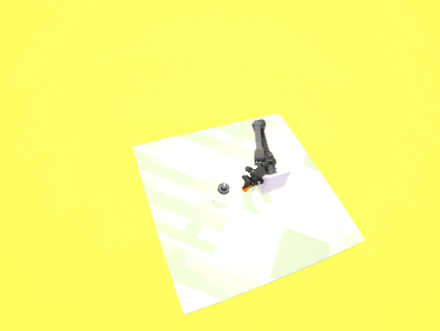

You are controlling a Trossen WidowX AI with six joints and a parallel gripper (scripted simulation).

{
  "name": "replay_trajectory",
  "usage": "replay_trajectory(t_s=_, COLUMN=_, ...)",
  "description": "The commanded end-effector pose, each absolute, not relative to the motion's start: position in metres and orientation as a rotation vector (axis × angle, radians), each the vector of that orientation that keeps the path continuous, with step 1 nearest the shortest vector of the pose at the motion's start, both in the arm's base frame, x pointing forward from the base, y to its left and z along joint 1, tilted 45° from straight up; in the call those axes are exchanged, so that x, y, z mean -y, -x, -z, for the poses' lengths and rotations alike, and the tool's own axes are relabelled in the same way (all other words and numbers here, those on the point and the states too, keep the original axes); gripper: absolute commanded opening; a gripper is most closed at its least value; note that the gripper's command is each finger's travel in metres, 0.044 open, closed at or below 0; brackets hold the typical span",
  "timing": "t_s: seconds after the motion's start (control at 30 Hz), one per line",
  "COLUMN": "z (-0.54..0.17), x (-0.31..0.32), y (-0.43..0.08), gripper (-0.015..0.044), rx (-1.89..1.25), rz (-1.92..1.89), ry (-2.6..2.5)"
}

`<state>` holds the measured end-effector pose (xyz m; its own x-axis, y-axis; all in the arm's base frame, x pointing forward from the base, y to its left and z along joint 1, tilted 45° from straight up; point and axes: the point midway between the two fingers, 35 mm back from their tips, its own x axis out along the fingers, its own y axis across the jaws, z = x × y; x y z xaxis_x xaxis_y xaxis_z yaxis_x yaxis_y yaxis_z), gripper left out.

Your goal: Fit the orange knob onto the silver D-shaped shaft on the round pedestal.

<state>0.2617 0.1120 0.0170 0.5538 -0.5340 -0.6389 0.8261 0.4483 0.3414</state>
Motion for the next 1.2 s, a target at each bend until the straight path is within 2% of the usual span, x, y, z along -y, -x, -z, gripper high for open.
replay_trajectory(t_s=0.0, z=-0.024, x=-0.118, y=-0.262, gripper=0.0000, rx=-0.450, rz=0.808, ry=-0.702)
replay_trajectory(t_s=0.37, z=-0.040, x=-0.133, y=-0.262, gripper=0.0000, rx=-0.362, rz=0.595, ry=-0.739)
replay_trajectory(t_s=1.17, z=-0.035, x=-0.131, y=-0.259, gripper=0.0000, rx=-0.333, rz=0.508, ry=-0.747)
